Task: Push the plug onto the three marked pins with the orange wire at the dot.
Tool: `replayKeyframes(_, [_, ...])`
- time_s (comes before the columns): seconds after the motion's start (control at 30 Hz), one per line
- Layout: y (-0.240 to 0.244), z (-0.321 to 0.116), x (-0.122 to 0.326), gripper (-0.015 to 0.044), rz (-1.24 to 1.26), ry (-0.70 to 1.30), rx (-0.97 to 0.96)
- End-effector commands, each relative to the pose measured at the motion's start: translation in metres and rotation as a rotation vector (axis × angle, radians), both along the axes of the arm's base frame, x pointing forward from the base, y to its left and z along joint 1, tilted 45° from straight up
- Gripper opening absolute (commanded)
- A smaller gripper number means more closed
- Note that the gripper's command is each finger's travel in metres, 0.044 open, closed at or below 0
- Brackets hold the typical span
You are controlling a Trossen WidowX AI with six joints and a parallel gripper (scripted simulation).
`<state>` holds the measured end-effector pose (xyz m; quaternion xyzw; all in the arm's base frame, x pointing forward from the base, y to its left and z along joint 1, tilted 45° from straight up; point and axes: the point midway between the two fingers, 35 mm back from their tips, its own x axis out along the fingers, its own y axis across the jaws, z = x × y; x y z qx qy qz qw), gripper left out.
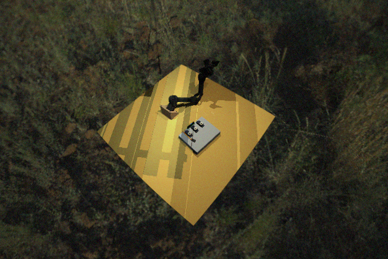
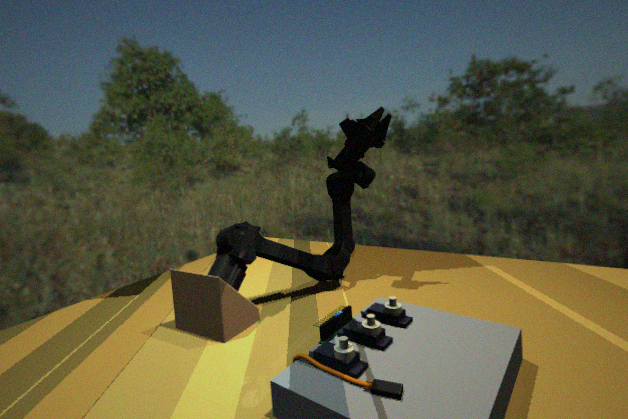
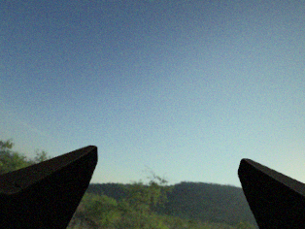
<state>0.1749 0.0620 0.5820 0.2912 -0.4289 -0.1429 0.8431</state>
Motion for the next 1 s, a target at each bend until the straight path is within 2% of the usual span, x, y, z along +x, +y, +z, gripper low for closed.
replayKeyframes(0.0, [0.000, 0.000, -0.001, 0.0374, 0.001, -0.001, -0.001])
replayKeyframes(0.33, [-0.012, 0.005, -0.031, 0.0115, 0.039, -0.019, -0.018])
replayKeyframes(0.7, [-0.048, 0.007, -0.072, 0.0115, 0.086, -0.051, -0.036])
replayKeyframes(0.97, [-0.081, 0.000, -0.083, 0.0115, 0.091, -0.036, -0.034])
